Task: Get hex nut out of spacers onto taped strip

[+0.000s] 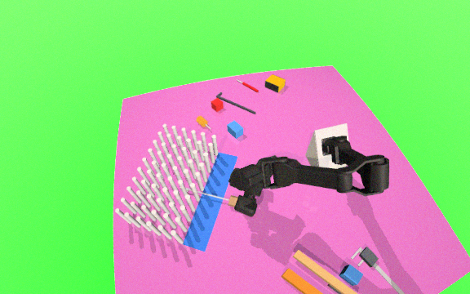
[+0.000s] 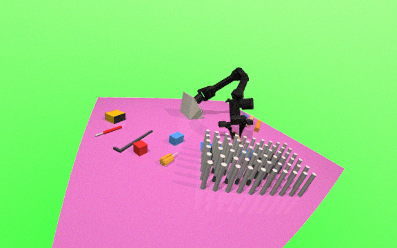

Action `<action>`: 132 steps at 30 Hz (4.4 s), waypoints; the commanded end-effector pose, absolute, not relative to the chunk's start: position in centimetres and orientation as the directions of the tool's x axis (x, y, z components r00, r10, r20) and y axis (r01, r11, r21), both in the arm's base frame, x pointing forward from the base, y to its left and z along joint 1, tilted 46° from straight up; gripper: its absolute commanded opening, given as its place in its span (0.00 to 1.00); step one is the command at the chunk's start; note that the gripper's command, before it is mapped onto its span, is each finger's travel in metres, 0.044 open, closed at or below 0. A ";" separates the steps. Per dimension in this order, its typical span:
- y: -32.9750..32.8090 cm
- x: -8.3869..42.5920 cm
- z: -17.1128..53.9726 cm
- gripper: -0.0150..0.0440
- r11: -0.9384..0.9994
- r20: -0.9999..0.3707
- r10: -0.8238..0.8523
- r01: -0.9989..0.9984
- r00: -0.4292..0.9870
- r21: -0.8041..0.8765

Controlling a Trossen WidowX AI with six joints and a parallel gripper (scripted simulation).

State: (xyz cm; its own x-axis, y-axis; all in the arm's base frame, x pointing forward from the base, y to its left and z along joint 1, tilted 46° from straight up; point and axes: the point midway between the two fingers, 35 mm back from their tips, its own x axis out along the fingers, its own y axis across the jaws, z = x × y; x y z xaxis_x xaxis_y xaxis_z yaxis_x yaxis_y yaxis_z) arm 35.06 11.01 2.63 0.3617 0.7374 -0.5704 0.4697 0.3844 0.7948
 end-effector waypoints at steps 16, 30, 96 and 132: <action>11.3 34.0 3.0 0.25 0.383 -0.573 0.734 0.474 0.365 0.793; 11.6 33.2 3.3 0.25 0.383 -0.573 0.734 0.474 0.365 0.793; 12.9 30.0 4.7 0.25 0.383 -0.574 0.733 0.475 0.365 0.792; 13.0 28.8 5.4 0.25 0.383 -0.574 0.733 0.476 0.365 0.791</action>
State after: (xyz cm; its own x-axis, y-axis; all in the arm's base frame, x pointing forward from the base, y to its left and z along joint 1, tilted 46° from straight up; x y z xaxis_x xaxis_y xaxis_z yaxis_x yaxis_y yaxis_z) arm 28.67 13.21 5.21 0.3605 0.7349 -0.5744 0.4797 0.3821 0.7899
